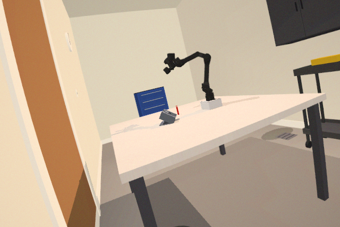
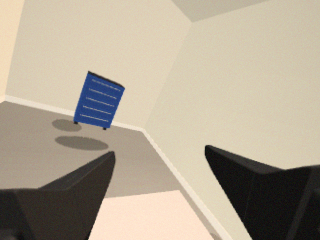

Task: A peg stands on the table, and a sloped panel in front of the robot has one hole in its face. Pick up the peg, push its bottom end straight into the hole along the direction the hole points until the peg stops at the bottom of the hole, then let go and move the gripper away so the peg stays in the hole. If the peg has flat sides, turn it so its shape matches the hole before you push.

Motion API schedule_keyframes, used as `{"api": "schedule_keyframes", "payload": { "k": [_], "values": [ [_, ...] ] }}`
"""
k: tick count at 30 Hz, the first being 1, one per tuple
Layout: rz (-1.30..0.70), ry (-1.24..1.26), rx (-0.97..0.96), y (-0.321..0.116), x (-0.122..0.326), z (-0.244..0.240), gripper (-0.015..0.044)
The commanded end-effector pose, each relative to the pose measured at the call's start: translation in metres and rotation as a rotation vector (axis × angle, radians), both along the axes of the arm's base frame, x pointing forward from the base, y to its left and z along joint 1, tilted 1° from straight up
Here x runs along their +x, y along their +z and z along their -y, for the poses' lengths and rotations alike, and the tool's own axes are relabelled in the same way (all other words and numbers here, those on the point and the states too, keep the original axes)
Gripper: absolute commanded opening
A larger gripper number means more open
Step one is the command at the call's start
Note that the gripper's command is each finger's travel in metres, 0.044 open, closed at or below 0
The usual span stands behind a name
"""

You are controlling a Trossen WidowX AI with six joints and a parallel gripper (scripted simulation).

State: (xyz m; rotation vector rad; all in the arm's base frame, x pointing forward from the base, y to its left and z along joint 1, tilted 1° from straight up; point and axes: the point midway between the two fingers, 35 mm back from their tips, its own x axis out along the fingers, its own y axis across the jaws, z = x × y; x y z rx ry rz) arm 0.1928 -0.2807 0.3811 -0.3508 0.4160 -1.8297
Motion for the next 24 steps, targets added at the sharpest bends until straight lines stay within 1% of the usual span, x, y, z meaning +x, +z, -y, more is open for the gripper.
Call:
{"api": "schedule_keyframes", "payload": {
  "k": [1,2,12,24],
  "values": [
    [0.002,0.003,0.0,0.0,0.001,0.0,0.0426],
    [0.006,0.011,0.0,-0.001,0.002,0.0,0.044],
    [0.106,0.166,0.024,-0.025,0.037,0.004,0.044],
    [0.242,0.319,0.126,-0.062,0.075,0.004,0.044]
  ]
}}
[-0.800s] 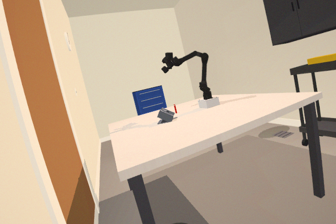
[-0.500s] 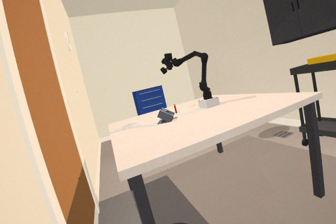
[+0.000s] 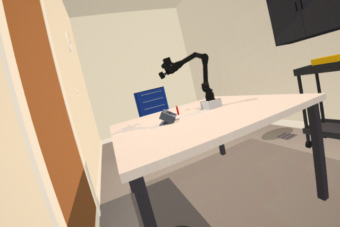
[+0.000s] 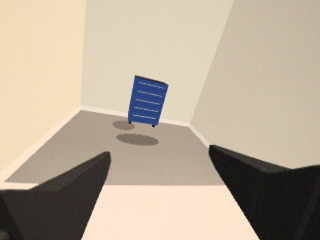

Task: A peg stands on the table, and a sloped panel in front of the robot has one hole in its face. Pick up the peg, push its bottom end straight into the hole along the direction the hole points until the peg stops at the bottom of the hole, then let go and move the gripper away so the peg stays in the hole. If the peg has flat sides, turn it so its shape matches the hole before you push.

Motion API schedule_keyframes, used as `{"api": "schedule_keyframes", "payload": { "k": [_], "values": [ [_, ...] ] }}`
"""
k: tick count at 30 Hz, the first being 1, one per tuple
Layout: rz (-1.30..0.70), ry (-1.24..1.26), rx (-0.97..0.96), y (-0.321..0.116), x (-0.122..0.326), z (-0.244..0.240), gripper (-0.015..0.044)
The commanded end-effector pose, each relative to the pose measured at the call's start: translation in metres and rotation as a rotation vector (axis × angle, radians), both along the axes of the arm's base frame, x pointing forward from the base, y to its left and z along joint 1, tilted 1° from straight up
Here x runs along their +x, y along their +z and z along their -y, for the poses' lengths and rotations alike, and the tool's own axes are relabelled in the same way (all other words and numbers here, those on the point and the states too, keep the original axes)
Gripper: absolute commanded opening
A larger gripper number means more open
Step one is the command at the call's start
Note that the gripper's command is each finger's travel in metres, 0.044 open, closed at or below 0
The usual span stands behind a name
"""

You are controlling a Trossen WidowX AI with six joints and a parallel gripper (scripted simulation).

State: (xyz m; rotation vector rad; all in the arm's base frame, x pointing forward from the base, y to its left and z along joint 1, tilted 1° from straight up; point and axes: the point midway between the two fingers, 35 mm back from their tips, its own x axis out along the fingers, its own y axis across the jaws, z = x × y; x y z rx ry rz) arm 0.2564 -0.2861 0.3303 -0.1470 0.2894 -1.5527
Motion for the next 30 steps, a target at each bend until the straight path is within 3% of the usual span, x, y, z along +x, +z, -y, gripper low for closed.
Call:
{"api": "schedule_keyframes", "payload": {
  "k": [1,30],
  "values": [
    [0.044,0.056,0.048,-0.015,0.014,-0.002,0.044],
    [0.372,0.186,0.555,-0.126,0.071,-0.041,0.044]
  ]
}}
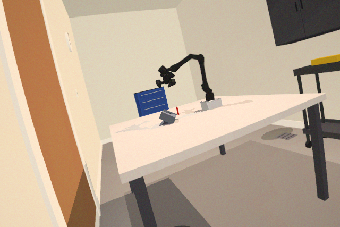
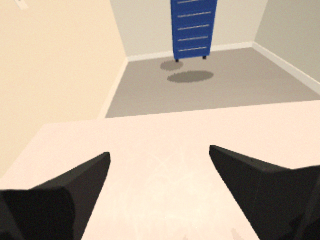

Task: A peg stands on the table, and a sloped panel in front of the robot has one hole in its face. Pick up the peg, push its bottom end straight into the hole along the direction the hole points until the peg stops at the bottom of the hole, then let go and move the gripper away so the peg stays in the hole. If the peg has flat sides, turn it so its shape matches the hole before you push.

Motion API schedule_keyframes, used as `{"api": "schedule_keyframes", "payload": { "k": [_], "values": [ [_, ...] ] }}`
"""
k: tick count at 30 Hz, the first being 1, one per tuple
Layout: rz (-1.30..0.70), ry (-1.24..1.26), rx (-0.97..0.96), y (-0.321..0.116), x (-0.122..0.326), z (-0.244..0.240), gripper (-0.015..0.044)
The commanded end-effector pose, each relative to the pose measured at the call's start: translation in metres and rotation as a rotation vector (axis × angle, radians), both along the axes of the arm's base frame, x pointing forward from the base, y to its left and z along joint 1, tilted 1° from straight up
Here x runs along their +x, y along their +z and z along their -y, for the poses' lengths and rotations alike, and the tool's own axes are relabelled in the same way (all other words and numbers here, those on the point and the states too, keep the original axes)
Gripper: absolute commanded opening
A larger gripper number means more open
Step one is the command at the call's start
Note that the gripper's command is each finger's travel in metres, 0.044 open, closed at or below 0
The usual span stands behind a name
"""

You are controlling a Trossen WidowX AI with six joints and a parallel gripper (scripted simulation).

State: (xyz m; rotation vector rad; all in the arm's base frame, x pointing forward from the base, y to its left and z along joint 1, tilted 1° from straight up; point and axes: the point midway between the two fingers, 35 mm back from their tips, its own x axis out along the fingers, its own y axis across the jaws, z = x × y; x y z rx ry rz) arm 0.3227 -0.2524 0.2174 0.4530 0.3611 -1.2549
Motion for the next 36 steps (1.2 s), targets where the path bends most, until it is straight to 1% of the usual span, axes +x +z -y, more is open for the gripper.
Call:
{"api": "schedule_keyframes", "payload": {
  "k": [1,18,36],
  "values": [
    [0.033,0.0,0.096,-0.017,0.006,-0.01,0.044],
    [0.127,-0.127,0.49,-0.079,0.009,-0.055,0.044],
    [0.144,-0.436,0.868,-0.127,-0.01,-0.113,0.044]
  ]
}}
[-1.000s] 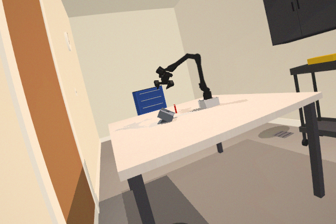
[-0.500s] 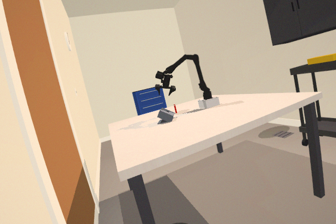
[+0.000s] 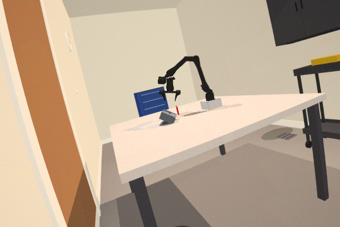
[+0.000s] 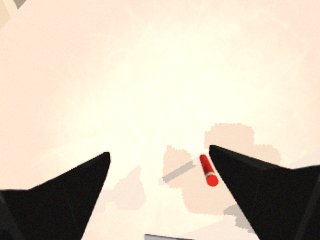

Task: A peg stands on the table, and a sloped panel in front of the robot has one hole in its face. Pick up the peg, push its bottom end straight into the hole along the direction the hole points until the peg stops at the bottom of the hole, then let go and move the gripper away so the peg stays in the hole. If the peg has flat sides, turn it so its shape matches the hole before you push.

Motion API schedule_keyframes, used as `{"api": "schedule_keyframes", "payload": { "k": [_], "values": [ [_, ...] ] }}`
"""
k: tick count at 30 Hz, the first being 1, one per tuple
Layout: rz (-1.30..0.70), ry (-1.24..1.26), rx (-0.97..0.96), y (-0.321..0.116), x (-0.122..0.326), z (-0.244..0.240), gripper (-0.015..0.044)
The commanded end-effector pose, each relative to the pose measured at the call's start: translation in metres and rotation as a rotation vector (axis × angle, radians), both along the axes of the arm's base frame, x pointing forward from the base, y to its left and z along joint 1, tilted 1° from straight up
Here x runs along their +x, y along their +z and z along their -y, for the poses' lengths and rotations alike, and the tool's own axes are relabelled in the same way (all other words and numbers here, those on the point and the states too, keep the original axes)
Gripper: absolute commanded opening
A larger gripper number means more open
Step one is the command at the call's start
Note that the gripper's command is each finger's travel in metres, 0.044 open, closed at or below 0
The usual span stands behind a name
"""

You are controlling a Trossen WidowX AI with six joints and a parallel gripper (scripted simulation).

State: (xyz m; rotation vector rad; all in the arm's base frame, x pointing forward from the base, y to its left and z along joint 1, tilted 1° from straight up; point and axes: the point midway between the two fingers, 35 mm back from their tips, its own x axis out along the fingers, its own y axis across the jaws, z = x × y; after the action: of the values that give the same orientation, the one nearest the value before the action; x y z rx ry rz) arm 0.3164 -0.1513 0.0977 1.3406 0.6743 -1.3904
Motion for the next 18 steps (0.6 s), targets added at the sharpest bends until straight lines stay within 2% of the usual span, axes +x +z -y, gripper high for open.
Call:
{"api": "schedule_keyframes", "payload": {
  "k": [1,12,18],
  "values": [
    [-0.022,-0.071,0.091,-0.01,-0.006,-0.015,0.044],
    [-0.109,-0.293,0.294,-0.026,-0.027,-0.053,0.044],
    [-0.115,-0.307,0.305,-0.027,-0.029,-0.055,0.044]
  ]
}}
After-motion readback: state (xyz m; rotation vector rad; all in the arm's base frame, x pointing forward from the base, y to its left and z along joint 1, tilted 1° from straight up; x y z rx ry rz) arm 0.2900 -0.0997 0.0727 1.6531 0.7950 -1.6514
